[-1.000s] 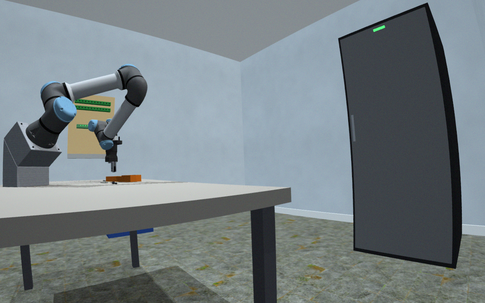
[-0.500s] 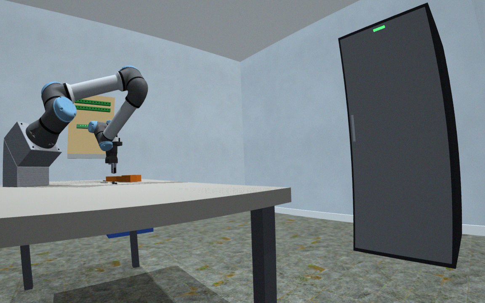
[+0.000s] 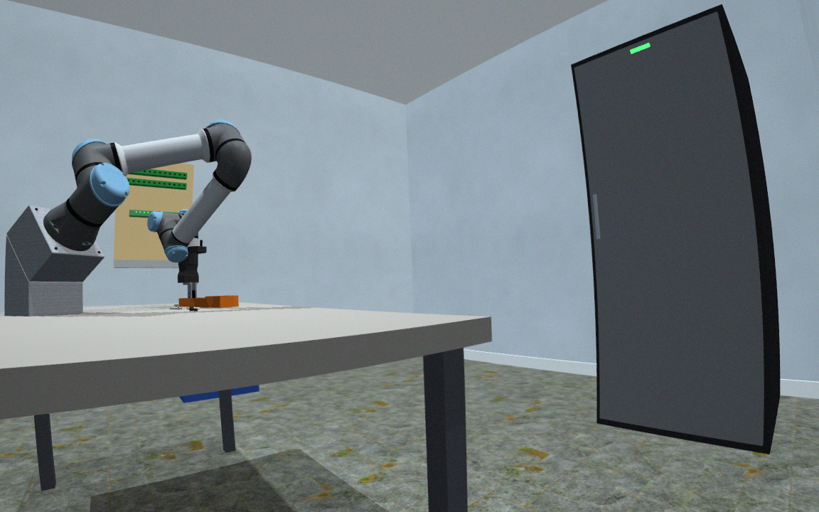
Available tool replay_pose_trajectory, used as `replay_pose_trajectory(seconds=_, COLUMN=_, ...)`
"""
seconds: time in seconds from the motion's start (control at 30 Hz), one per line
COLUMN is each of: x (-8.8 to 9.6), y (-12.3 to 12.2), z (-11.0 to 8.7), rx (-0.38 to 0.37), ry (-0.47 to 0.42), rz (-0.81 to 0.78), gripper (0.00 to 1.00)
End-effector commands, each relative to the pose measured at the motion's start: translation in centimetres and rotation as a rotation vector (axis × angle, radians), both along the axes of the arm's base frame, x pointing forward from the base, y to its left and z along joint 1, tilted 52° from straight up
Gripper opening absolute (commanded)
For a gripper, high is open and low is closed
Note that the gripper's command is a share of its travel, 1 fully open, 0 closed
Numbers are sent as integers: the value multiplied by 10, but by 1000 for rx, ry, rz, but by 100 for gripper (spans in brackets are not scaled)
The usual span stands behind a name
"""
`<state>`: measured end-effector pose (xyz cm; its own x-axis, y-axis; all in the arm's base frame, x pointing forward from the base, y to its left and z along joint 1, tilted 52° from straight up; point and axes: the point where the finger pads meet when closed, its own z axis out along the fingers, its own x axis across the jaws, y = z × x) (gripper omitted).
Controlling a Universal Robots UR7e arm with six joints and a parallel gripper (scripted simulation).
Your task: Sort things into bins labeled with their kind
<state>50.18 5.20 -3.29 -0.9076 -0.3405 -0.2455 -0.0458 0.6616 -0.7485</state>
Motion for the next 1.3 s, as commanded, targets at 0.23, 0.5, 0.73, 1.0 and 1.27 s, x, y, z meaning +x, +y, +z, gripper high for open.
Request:
replay_pose_trajectory(seconds=0.23, x=7, y=-5, z=-4, rx=2, ry=-6, rz=4, gripper=34)
replay_pose_trajectory(seconds=0.5, x=6, y=-5, z=-4, rx=1, ry=-4, rz=4, gripper=64)
replay_pose_trajectory(seconds=0.73, x=6, y=-5, z=-4, rx=1, ry=-4, rz=4, gripper=64)
replay_pose_trajectory(seconds=1.0, x=6, y=-5, z=-4, rx=1, ry=-4, rz=4, gripper=64)
replay_pose_trajectory(seconds=1.27, x=2, y=-1, z=1, rx=0, ry=-3, rz=6, gripper=64)
